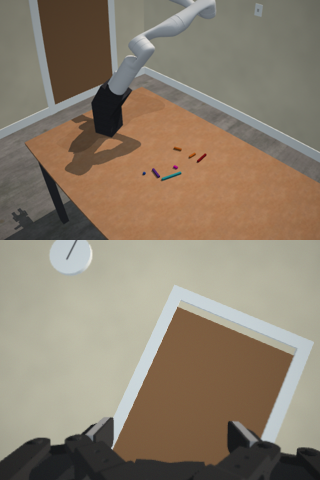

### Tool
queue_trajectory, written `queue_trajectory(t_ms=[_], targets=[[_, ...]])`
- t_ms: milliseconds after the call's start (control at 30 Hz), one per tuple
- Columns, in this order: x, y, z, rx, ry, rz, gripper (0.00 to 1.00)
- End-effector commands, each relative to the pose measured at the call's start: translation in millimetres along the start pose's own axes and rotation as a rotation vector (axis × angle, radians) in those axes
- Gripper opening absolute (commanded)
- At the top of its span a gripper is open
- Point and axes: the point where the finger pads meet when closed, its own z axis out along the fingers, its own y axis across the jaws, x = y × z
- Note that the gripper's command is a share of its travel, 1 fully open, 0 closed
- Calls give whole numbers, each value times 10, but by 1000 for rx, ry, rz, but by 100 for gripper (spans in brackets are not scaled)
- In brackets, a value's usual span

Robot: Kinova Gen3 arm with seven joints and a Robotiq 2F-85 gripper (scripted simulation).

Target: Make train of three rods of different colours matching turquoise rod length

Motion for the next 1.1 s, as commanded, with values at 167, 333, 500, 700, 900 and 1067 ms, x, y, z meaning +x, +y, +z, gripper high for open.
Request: queue_trajectory(t_ms=[167,333,500,700,900,1067], targets=[[267,-77,40,18,24,-45,100],[520,-162,68,36,49,-88,100],[520,-162,68,36,49,-88,100],[776,-256,89,53,74,-132,100],[1034,-360,103,71,100,-177,100],[1034,-360,103,71,100,-177,100]])
